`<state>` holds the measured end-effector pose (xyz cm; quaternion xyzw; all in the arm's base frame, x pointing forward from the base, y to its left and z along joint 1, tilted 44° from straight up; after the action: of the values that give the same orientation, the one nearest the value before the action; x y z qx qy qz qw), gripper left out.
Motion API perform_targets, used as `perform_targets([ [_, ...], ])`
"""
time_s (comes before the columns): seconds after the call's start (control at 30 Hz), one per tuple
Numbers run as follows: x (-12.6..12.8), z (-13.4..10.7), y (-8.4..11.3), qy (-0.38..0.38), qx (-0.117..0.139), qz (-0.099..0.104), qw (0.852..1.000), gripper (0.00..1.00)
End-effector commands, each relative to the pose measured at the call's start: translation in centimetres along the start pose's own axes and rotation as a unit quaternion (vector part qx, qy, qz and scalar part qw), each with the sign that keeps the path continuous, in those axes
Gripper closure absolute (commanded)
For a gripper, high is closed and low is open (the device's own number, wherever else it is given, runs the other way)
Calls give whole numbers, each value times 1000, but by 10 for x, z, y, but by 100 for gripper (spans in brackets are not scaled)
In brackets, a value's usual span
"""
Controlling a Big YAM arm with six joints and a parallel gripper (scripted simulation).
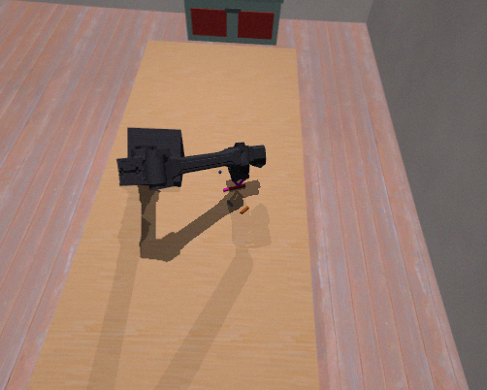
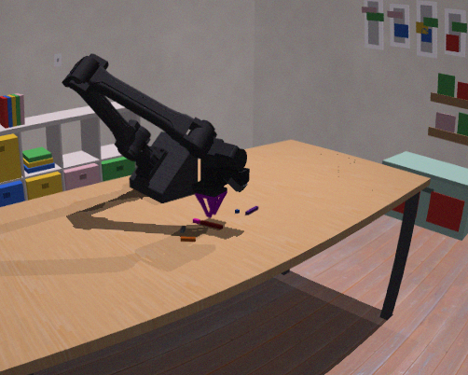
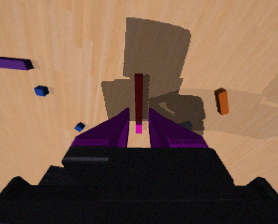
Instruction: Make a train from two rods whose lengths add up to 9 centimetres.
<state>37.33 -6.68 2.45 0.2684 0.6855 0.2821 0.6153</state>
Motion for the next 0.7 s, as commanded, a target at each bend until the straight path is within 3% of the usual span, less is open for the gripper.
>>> perform_targets([
  [0.0, -1, 1, -9, 3, 1, -2, 1000, 77],
  [0.67, -3, 4, -16, -1, -4, -2, 1000, 77],
])
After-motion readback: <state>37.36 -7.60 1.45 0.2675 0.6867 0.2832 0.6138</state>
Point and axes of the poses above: the point where the finger pads meet when closed, its own y axis back along the fingers, its own x axis across the jaws, z = x × y, the point moved 3 cm from there along y, back along the fingers, and after that the axes turned 10 degrees about -y, right-handed, at the moved point
